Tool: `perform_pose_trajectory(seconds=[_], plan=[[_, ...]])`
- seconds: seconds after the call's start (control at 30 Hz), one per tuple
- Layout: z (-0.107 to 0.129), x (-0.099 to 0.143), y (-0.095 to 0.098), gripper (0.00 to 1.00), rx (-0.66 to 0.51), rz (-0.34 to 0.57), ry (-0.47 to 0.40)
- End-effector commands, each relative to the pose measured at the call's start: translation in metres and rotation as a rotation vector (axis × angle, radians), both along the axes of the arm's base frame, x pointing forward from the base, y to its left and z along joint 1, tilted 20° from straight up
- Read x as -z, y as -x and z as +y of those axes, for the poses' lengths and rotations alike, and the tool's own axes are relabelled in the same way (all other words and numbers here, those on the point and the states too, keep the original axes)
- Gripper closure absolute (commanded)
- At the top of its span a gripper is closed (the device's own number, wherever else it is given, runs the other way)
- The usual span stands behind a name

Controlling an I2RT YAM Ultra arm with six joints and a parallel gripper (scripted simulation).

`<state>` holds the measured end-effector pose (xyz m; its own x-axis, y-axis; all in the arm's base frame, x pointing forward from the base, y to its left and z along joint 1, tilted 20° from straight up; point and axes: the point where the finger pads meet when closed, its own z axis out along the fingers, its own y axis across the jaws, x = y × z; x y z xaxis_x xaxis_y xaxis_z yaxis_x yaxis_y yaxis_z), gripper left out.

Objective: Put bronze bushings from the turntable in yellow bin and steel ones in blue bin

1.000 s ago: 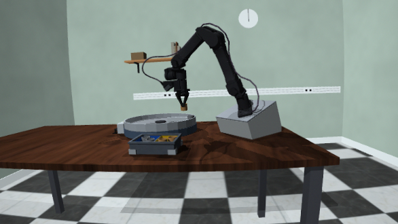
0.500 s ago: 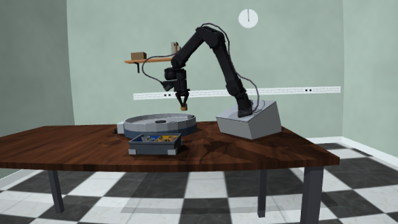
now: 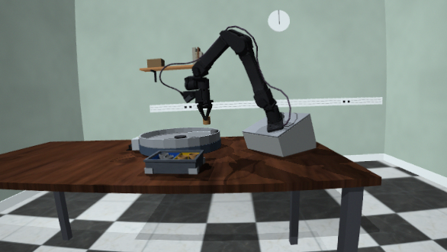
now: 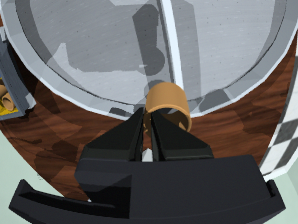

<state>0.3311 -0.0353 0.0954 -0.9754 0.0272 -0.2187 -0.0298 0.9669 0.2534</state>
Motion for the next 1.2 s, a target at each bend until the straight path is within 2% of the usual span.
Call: perform_pose_trajectory(seconds=[0.0,0.2,0.3,0.37,0.5,0.6,0.63,0.73,0.87,1.0,1.17], plan=[[0.003,-0.018,-0.006,1.0,0.01,-0.043,0.009],[0.005,-0.008,0.005,1.0,0.043,-0.002,0.002],[0.015,-0.016,-0.002,1.0,0.049,-0.025,0.003],[0.021,-0.011,0.004,1.0,0.065,-0.004,-0.004],[0.033,-0.018,0.002,1.0,0.106,-0.011,-0.013],[0.046,-0.017,0.009,1.0,0.144,0.017,-0.025],[0.049,-0.026,0.002,1.0,0.157,-0.007,-0.027],[0.054,-0.028,0.001,1.0,0.17,-0.013,-0.031],[0.074,-0.024,0.011,1.0,0.231,0.031,-0.048],[0.097,-0.041,0.006,1.0,0.297,0.015,-0.074],[0.127,-0.048,0.012,1.0,0.388,0.045,-0.103]])
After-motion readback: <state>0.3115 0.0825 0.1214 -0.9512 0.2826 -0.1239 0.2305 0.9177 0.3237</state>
